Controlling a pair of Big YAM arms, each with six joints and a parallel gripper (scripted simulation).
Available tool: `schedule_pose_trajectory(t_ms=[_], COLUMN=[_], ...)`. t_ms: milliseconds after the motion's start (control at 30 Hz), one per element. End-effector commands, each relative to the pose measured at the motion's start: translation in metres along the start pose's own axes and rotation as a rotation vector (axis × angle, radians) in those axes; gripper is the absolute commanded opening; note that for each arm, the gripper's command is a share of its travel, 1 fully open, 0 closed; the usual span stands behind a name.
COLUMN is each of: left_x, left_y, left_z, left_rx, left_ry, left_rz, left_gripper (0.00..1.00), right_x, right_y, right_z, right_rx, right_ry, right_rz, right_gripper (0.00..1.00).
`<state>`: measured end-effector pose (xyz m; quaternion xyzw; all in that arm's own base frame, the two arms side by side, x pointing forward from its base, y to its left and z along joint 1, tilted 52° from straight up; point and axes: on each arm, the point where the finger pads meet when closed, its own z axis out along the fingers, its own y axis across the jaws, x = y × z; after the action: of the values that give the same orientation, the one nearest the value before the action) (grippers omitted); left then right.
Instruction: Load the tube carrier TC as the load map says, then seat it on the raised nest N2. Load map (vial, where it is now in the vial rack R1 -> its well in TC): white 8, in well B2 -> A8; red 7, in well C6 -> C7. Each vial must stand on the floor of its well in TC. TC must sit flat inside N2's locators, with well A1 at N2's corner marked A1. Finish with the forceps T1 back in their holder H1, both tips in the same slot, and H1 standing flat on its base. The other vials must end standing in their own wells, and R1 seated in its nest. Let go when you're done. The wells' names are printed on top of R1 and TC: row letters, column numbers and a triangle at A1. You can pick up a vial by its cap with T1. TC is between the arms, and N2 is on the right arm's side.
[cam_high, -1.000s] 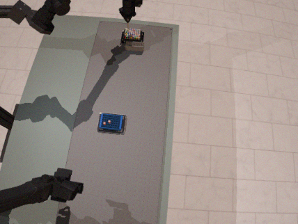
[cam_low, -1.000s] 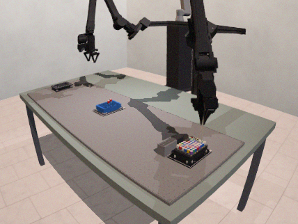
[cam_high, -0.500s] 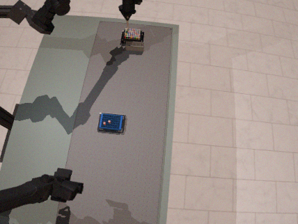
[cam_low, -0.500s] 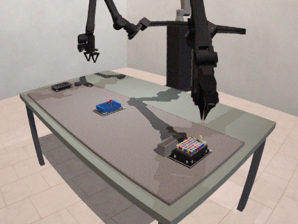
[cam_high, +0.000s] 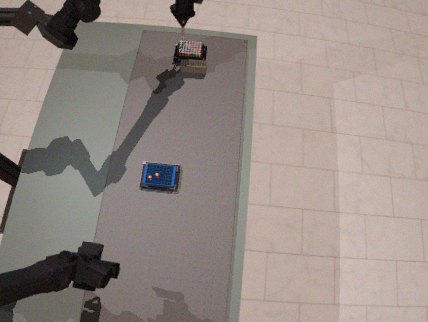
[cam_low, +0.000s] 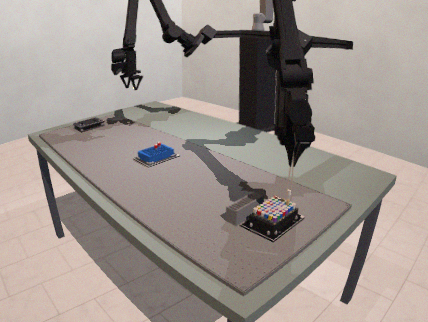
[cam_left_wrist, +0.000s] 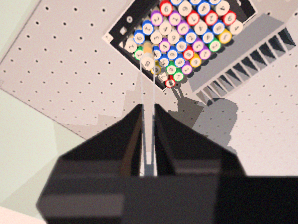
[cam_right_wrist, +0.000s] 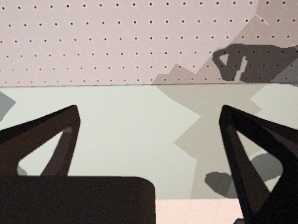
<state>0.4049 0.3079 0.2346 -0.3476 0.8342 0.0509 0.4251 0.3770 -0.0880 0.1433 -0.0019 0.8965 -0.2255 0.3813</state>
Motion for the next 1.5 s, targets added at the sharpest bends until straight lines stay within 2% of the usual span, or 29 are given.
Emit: schedule_pose_trajectory(t_ms=[0, 267, 400, 533, 1467], left_x=[-0.005, -0.001, 0.007, -0.005, -0.007], left_y=[0.003, 0.004, 0.005, 0.004, 0.002], left_z=[-0.015, -0.023, -0.014, -0.01, -0.007], left_rx=[0.0, -0.006, -0.009, -0.004, -0.001], left_ry=[-0.017, -0.003, 0.025, -0.005, -0.005], left_rz=[0.005, 0.002, -0.003, 0.002, 0.002], left_gripper=[0.09, 0.09, 0.09, 0.09, 0.09], right_x=[-0.005, -0.005, -0.005, -0.005, -0.005], right_y=[-0.001, -0.001, -0.001, -0.001, -0.001], right_z=[-0.002, -0.002, -0.002, -0.002, -0.002], right_rx=[-0.001, -0.001, -0.001, -0.001, -0.001], right_ry=[-0.005, -0.005, -0.005, -0.005, -0.005], right_rz=[-0.014, -0.014, -0.014, -0.014, -0.014], right_gripper=[1.0, 1.0, 1.0, 1.0, 1.0])
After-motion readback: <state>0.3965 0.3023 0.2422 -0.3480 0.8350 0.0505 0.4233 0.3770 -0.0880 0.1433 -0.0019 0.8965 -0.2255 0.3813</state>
